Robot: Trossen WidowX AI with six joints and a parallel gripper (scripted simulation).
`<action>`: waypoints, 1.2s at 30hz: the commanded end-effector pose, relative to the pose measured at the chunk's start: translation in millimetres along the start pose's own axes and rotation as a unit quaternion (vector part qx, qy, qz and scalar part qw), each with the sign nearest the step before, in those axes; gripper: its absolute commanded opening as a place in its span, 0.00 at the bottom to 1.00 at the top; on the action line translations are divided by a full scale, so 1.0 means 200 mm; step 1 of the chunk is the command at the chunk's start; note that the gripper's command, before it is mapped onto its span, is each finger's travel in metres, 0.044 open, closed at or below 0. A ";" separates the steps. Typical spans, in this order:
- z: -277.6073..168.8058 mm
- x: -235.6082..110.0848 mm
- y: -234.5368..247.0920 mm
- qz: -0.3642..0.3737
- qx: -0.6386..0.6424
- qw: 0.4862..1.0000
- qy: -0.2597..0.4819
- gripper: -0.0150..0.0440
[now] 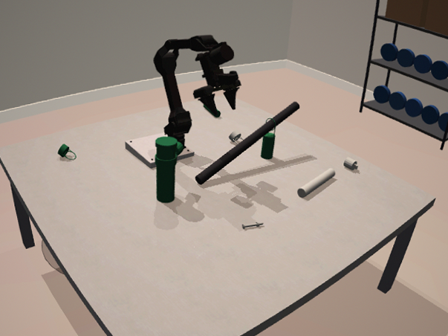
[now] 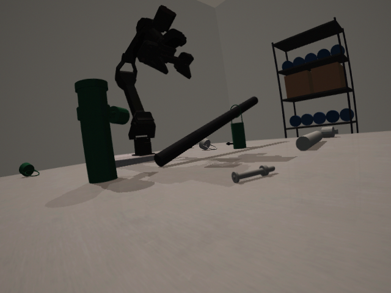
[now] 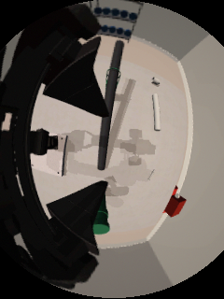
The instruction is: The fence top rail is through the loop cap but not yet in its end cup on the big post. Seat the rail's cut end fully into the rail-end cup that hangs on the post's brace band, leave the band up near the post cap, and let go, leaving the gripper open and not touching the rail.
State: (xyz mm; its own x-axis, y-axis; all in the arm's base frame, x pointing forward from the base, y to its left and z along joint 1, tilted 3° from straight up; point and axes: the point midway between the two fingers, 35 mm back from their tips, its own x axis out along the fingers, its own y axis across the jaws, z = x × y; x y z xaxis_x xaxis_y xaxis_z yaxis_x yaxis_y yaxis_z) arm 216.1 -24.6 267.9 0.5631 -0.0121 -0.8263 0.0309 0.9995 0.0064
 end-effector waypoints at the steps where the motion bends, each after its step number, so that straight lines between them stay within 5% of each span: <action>1: -0.02 0.03 -0.06 -0.008 -0.063 0.998 0.023 1.00; 8: -0.05 0.05 -0.26 0.004 -0.297 0.952 0.075 1.00; 16: -0.13 0.05 -0.49 0.056 -0.526 0.842 0.104 1.00; 27: -0.25 0.01 -0.73 0.110 -0.638 0.756 0.093 1.00; 36: -0.33 -0.02 -0.83 0.135 -0.757 0.637 0.060 1.00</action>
State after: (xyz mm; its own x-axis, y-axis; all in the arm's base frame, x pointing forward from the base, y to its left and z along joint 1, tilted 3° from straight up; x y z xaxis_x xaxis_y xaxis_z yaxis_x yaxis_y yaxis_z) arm 182.4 -147.8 233.8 0.3030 0.0041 -0.9530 -0.8904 0.3576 -0.2815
